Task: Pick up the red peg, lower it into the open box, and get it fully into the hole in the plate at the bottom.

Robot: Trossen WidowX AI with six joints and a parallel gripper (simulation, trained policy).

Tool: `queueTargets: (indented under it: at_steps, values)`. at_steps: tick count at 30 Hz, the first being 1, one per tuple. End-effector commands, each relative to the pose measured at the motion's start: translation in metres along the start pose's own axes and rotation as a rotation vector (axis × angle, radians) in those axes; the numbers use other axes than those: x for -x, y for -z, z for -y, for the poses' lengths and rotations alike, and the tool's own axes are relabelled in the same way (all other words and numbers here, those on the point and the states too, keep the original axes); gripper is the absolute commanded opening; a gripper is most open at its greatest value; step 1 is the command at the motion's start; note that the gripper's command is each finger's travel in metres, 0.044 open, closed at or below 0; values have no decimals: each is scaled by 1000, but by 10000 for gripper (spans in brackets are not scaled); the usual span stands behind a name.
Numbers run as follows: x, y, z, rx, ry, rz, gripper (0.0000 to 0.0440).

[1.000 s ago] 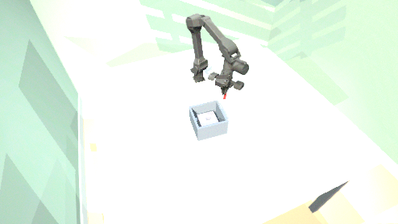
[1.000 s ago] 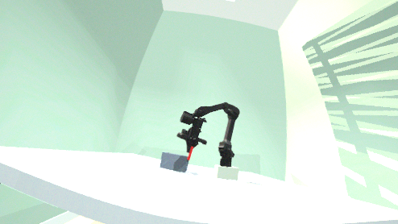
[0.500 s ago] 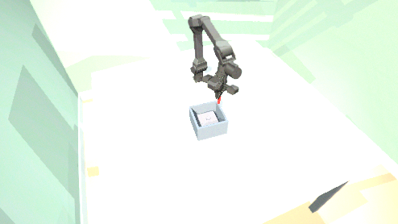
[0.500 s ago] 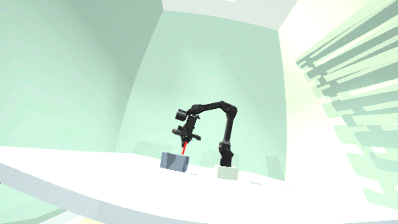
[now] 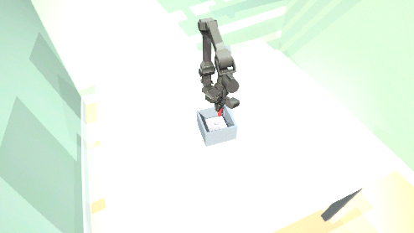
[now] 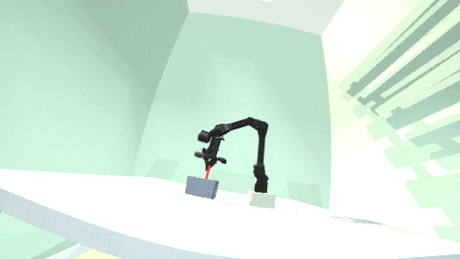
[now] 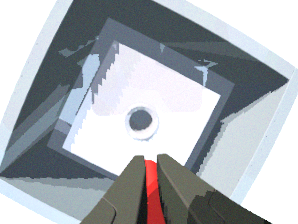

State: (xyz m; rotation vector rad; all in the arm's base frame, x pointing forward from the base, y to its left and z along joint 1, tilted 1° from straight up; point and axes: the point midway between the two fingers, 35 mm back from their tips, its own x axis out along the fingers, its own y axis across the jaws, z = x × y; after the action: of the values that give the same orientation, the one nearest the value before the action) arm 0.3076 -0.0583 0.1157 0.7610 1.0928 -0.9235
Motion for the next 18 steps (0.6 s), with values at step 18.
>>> queueTargets:
  at_steps: [18]
  values:
    - [-68,-19,1,14,71,-101,108]
